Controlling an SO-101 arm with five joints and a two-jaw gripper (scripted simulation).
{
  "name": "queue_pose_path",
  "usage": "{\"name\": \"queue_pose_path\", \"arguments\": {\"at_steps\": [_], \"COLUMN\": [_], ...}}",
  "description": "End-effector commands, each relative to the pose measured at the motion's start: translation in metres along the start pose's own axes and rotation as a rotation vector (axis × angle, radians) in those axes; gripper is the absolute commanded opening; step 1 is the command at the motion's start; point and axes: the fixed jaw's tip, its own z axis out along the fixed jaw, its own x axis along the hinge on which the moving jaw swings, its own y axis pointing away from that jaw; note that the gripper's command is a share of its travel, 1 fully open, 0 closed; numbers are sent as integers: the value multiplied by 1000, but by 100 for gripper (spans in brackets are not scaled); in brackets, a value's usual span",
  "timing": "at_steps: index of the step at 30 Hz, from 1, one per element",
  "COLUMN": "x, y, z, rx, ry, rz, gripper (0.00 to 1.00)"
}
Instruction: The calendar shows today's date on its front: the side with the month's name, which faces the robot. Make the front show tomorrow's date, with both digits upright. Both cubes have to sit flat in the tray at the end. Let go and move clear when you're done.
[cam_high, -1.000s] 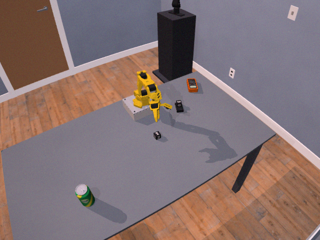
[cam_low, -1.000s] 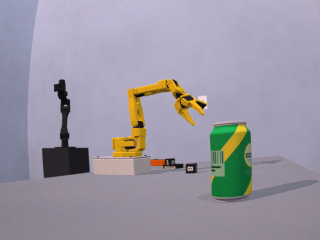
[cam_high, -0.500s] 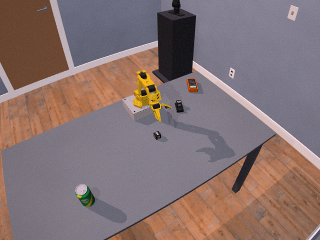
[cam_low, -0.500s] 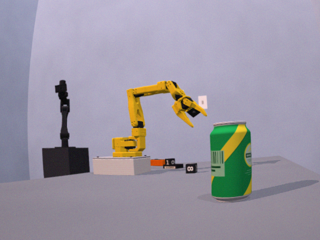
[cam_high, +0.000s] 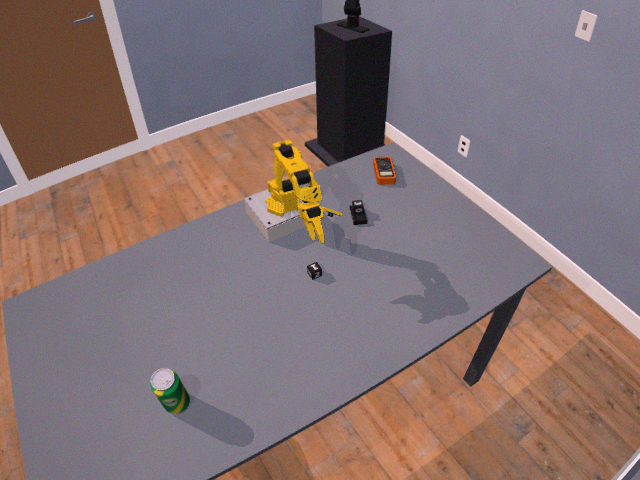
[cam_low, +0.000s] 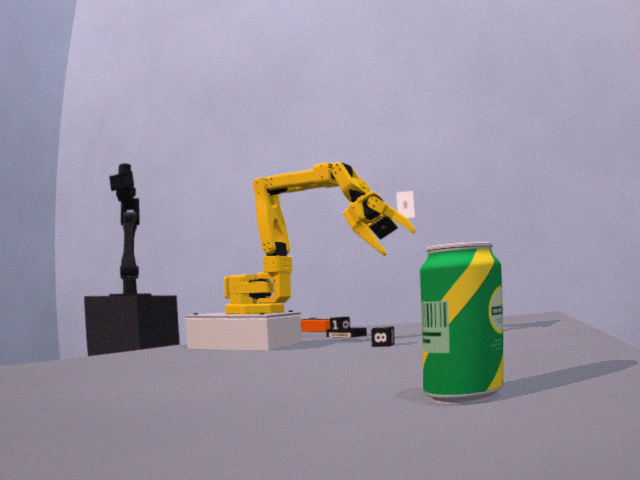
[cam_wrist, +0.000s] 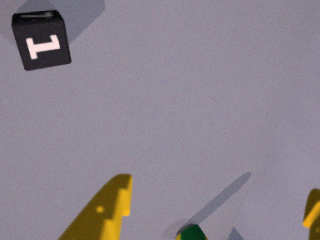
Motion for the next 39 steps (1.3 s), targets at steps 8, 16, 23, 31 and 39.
{"name": "queue_pose_path", "arguments": {"at_steps": [8, 16, 23, 31, 39], "x": [2, 1, -2, -6, -6], "y": [2, 18, 42, 75, 81], "z": [0, 21, 43, 65, 68], "rx": [6, -120, -269, -457, -486], "ry": [5, -10, -28, -51, -54], "rz": [-8, -7, -7, -7, -7], "gripper": [35, 35, 35, 35, 35]}}
